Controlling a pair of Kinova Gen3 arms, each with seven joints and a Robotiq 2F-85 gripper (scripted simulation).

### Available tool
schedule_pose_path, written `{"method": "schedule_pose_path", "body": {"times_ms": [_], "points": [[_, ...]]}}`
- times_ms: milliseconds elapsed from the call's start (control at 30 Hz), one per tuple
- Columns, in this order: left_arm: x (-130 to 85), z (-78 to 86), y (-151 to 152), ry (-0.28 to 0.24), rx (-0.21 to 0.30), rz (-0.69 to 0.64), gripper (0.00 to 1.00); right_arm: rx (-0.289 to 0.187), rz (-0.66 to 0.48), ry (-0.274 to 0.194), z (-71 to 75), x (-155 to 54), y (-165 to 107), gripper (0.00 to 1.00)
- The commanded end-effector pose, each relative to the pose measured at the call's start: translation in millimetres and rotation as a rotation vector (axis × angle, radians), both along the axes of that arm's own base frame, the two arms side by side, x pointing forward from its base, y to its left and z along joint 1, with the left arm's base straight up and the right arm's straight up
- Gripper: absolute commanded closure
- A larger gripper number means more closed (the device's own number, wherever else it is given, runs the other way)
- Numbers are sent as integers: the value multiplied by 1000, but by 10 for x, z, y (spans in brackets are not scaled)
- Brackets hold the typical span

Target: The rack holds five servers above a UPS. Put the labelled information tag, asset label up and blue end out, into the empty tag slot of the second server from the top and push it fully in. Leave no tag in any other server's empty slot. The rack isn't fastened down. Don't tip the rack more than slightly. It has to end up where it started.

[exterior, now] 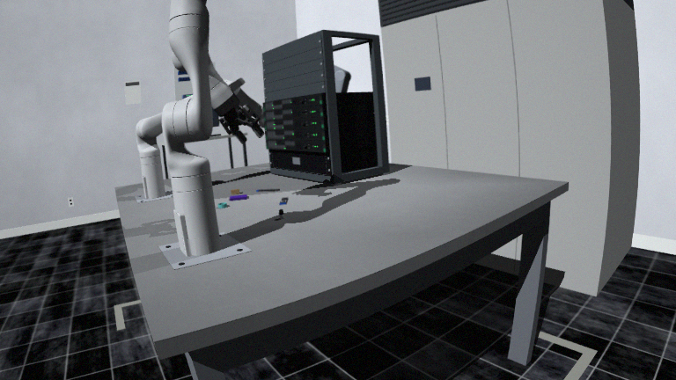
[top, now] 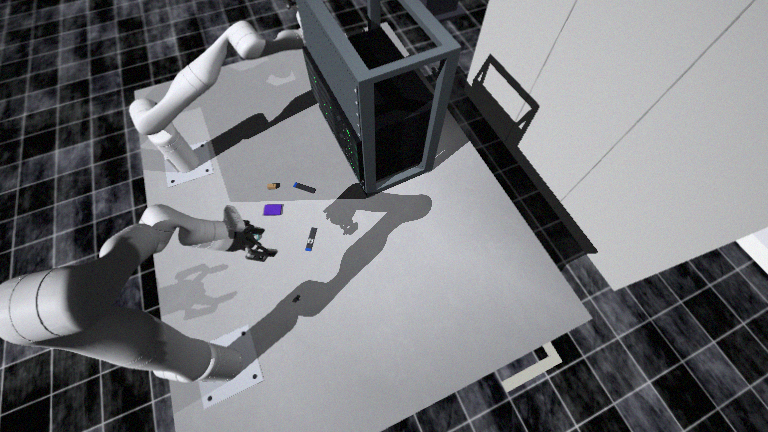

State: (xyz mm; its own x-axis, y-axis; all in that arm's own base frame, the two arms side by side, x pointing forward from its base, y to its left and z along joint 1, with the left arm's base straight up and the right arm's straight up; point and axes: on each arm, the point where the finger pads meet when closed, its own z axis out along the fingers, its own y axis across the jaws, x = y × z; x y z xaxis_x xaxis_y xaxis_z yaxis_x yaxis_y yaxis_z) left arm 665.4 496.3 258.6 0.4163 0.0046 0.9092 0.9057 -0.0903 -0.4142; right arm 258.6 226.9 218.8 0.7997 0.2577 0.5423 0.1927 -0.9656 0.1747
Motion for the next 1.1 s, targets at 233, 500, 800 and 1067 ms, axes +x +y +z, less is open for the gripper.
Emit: {"method": "schedule_pose_path", "body": {"times_ms": [233,500,800,1067], "points": [[-119,29,43,-35,-24,30,2,0,0,0,0,0,0,2],[-348,78,112,-101,-69,87,2,0,0,0,0,0,0,2],[-864,157,199,-253,-169,219,2,0,0,0,0,0,0,2],[-1280,195,198,-382,-249,333,2,0,0,0,0,0,0,2]]}}
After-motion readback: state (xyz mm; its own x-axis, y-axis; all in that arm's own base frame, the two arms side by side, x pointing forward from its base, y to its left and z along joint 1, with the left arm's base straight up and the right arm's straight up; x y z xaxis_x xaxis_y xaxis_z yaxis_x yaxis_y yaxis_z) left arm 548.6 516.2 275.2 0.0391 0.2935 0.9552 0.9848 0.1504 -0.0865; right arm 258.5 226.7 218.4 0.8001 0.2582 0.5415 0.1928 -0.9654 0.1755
